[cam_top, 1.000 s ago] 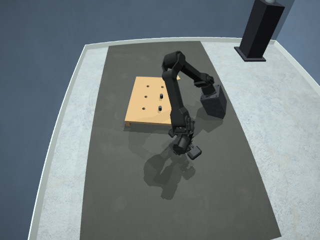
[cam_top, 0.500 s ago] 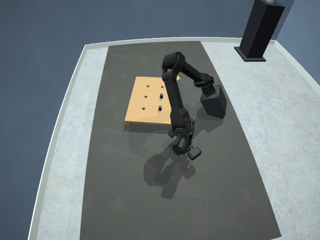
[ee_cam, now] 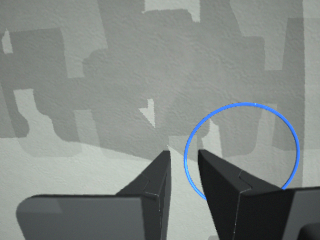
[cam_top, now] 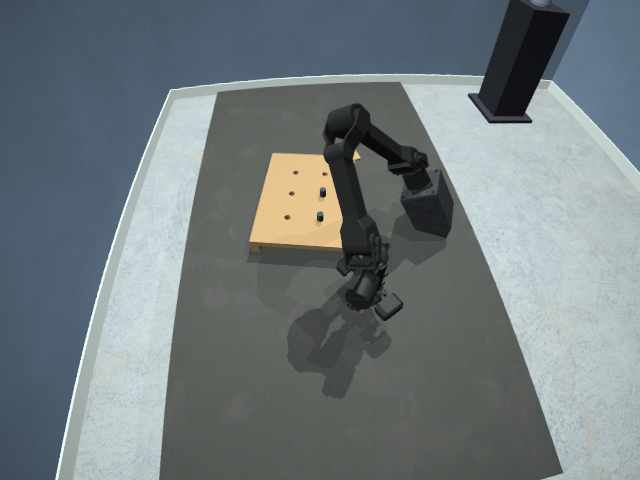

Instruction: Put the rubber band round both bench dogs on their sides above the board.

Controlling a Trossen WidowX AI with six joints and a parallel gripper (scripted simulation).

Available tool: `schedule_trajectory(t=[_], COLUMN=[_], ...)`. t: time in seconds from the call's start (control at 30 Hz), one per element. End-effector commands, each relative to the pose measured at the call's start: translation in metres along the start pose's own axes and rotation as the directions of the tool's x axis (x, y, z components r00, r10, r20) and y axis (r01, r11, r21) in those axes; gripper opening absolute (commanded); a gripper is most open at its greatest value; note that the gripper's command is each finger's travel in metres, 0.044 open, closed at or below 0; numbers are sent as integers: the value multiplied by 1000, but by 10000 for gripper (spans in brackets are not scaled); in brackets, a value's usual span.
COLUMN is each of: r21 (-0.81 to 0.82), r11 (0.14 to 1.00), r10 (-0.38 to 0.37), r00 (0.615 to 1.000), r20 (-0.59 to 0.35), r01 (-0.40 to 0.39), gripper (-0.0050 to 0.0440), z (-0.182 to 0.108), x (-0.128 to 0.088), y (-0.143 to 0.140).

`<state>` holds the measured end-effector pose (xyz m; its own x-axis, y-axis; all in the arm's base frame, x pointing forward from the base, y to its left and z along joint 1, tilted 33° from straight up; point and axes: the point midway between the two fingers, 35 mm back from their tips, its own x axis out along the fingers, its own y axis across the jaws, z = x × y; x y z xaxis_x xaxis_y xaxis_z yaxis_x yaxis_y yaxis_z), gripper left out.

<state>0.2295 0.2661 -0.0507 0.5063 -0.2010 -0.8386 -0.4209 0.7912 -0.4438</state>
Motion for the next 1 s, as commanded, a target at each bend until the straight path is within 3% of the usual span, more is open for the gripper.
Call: schedule_trajectory(t=[0.0, 0.97], r21=[10, 10], r11=[1000, 1000], r10=[7, 7], r00=[1000, 1000], r20=[12, 12], r01=[-7, -7], gripper=[80, 80], z=[5, 5], x=[-2, 5], y=[-1, -1])
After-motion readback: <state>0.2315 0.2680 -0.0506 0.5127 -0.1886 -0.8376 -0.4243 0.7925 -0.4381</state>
